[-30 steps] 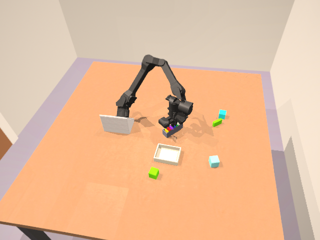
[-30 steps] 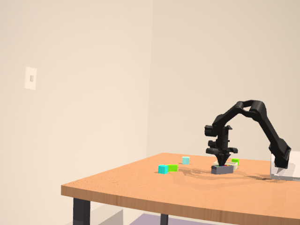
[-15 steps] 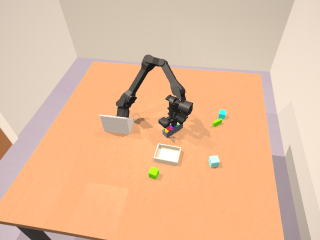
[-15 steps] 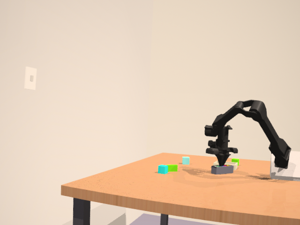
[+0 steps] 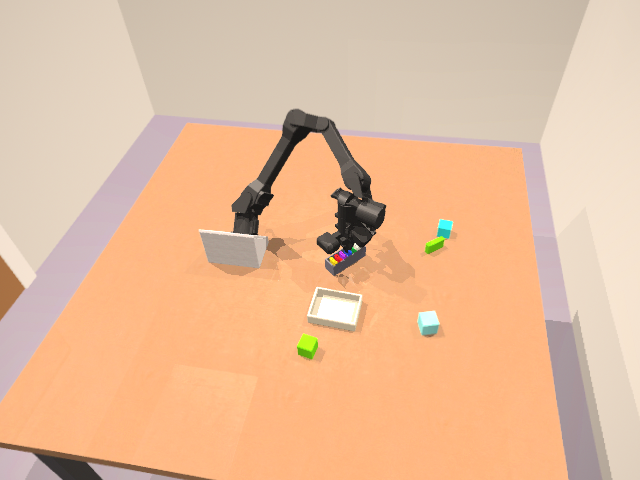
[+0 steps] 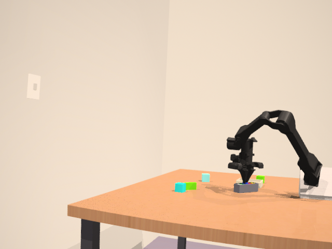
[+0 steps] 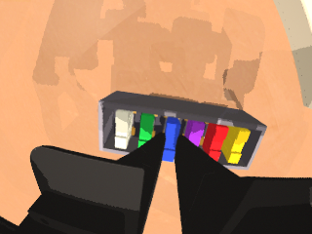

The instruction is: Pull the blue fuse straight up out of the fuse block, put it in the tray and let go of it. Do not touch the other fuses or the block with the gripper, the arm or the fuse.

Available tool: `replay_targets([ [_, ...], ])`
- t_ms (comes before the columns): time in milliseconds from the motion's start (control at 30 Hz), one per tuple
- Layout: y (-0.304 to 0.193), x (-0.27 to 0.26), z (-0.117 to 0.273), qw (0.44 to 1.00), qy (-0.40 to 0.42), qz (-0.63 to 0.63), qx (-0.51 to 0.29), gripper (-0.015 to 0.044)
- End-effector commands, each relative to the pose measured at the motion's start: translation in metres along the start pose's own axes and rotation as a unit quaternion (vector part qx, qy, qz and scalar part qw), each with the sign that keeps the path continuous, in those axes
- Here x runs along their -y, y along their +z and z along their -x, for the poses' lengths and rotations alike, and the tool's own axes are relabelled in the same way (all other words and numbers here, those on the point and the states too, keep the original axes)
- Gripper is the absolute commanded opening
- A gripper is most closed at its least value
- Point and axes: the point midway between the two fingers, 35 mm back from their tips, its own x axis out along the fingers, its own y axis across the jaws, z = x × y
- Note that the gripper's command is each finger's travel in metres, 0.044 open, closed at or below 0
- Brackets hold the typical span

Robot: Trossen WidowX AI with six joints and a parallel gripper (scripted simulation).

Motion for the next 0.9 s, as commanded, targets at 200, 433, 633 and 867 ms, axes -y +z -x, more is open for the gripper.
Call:
replay_targets([
  [200,0.001,-0.001,0.006,1.0,-0.001,0.002,0.002,0.0],
  [433,0.001,-0.001,0.01,1.0,-0.001,0.002,0.001,0.0],
  [633,0.001,-0.001,0.013,1.0,-0.001,0.002,0.001,0.0],
  [867,0.001,0.0,0.016,1.0,-0.001,0.002,0.001,0.0],
])
